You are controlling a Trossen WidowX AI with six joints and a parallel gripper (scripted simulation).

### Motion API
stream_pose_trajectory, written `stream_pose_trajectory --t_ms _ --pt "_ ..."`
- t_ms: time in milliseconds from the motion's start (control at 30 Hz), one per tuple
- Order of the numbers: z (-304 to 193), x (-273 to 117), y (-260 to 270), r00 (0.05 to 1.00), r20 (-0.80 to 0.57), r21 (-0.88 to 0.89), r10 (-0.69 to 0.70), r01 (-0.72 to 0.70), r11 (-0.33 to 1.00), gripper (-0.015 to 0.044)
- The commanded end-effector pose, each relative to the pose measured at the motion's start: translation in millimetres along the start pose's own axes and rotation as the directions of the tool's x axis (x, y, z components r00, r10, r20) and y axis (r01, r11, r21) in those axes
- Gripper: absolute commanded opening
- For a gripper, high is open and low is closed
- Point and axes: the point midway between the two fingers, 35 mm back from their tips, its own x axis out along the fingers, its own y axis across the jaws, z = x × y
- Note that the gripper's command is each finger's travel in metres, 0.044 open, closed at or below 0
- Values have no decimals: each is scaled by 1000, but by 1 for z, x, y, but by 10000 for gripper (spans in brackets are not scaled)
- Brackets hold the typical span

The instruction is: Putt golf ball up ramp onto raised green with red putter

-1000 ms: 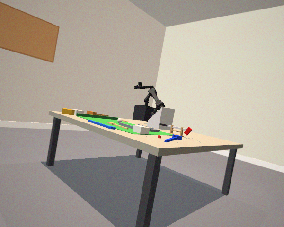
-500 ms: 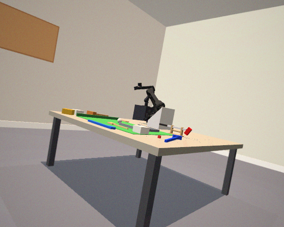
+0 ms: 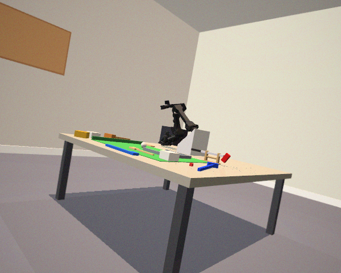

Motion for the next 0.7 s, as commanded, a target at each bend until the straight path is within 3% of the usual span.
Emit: stream_pose_trajectory --t_ms 0,333,667 --pt "24 41 37 994 47 -43 94 -92 995 440" --pt "48 107 140 953 79 -15 293 -292 956 440" --pt "63 141 266 871 69 56 487 -491 869 440"
